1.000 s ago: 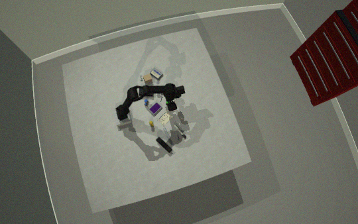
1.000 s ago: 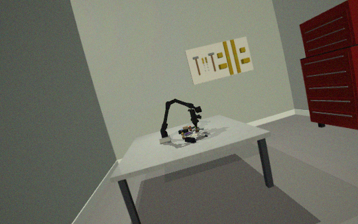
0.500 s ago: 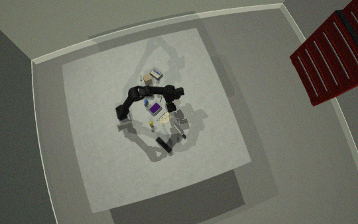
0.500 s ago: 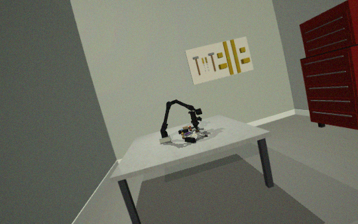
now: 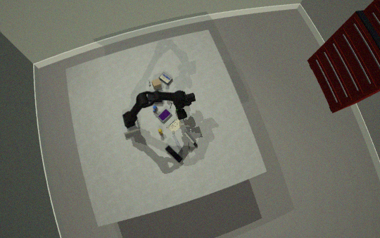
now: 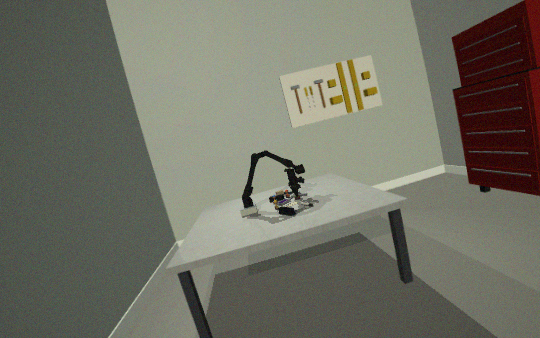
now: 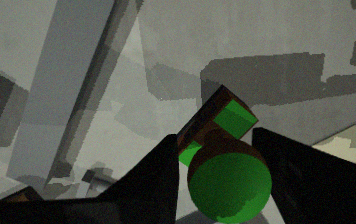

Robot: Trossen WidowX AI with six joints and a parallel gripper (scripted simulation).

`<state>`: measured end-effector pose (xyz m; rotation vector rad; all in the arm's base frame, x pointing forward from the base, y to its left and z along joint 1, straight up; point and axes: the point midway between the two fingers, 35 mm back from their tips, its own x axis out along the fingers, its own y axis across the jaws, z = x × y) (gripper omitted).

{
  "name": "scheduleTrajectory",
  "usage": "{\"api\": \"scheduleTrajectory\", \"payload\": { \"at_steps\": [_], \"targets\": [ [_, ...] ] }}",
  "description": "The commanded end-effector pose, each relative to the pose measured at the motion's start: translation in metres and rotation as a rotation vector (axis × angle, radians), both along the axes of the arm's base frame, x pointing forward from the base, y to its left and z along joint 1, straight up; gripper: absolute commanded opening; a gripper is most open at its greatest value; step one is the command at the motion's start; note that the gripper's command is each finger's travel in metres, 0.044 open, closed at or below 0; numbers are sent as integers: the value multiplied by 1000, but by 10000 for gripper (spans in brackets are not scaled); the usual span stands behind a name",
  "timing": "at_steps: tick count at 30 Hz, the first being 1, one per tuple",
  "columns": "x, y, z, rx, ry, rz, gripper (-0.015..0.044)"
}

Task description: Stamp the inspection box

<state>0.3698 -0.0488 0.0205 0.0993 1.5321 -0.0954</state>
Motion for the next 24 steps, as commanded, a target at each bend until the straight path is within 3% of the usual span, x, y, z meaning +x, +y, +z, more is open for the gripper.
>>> {"api": "scheduleTrajectory", "payload": {
  "at_steps": [1,10,14,24],
  "targets": [
    [0,0,1,0,-1,0,148],
    [0,0,1,0,-1,0,88],
    [0,0,2,0,-1,0,0],
    [0,0,7,1,-1,0,0]
  ]
}}
